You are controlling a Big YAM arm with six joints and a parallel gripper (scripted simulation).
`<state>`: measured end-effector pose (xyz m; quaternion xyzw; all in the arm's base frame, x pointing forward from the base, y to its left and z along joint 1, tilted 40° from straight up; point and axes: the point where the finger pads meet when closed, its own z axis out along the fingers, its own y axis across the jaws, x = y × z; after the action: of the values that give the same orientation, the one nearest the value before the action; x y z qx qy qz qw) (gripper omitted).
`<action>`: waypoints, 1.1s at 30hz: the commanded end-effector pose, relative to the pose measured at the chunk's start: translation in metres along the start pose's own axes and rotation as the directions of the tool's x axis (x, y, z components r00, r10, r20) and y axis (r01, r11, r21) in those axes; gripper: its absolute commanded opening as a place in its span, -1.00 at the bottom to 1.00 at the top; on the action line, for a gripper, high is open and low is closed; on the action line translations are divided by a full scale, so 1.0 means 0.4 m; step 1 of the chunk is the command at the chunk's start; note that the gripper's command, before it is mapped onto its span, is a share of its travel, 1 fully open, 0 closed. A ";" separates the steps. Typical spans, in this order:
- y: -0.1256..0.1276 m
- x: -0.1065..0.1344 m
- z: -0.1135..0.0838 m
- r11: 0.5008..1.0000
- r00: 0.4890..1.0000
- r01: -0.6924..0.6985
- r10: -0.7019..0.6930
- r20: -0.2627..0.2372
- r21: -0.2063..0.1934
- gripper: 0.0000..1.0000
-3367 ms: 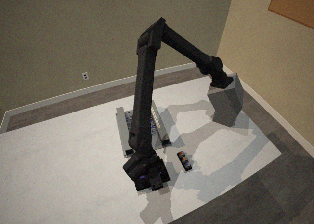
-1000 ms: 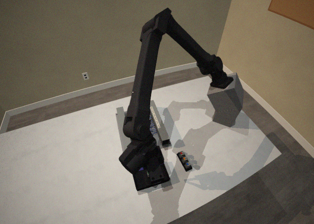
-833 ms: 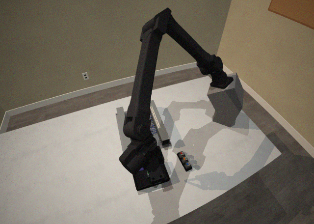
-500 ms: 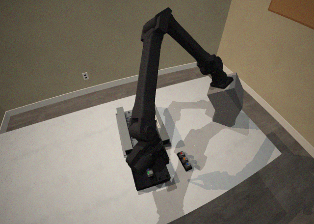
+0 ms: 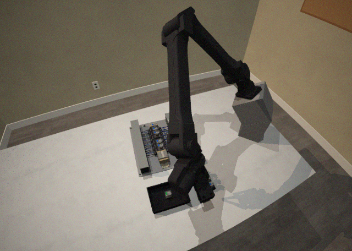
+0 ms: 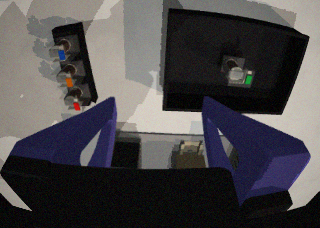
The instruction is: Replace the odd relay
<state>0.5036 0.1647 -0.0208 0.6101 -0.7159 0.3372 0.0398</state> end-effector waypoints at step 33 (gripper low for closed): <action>0.247 -0.070 0.008 0.999 0.999 0.020 -0.020 0.030 0.030 0.17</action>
<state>0.4135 0.1790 -0.0893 0.6298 -0.6982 0.3369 0.0490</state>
